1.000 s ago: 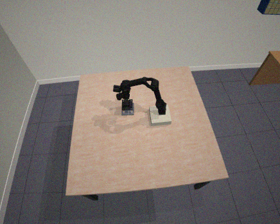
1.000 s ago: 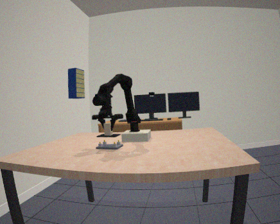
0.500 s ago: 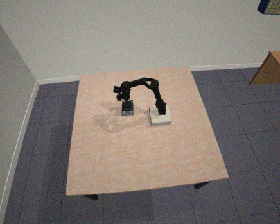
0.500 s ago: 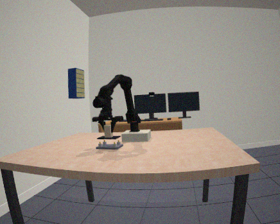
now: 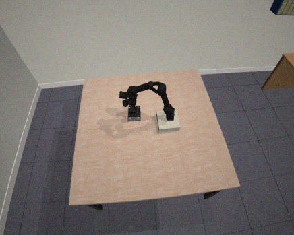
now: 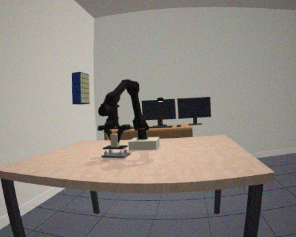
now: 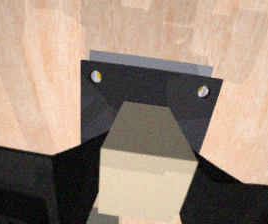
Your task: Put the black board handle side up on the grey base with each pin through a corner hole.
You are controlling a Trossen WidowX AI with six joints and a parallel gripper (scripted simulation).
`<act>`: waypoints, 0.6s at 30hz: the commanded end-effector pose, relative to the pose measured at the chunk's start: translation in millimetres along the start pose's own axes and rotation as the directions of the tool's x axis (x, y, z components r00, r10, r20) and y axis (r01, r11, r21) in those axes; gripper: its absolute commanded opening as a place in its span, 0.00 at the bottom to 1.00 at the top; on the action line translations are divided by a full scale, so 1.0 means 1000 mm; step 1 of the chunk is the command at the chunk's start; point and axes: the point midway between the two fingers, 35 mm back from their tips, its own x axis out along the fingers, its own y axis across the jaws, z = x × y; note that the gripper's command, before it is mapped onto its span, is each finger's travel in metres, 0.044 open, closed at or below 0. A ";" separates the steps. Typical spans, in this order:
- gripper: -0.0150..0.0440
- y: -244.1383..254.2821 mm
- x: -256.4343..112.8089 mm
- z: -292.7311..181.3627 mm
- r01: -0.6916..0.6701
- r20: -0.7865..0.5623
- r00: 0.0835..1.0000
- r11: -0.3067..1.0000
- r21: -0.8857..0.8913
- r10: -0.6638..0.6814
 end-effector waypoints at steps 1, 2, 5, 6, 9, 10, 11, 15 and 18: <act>0.25 0.000 -0.001 0.001 0.001 0.002 1.000 1.000 0.000 -0.001; 0.25 0.000 -0.001 0.001 0.001 0.002 1.000 1.000 0.000 -0.001; 0.25 0.000 -0.001 0.001 0.001 0.002 1.000 1.000 0.000 -0.001; 0.25 0.000 -0.001 0.001 0.001 0.002 1.000 1.000 0.000 -0.001; 0.25 0.000 0.001 0.001 0.001 0.002 1.000 1.000 0.000 -0.001; 0.25 0.000 0.002 0.001 0.001 0.002 1.000 1.000 0.000 -0.001; 0.25 0.000 0.002 0.001 0.001 0.002 1.000 1.000 0.000 -0.001; 0.25 -0.001 0.003 0.001 0.001 0.002 1.000 1.000 -0.001 -0.001; 0.25 -0.001 0.004 0.001 0.001 0.002 1.000 1.000 -0.001 -0.001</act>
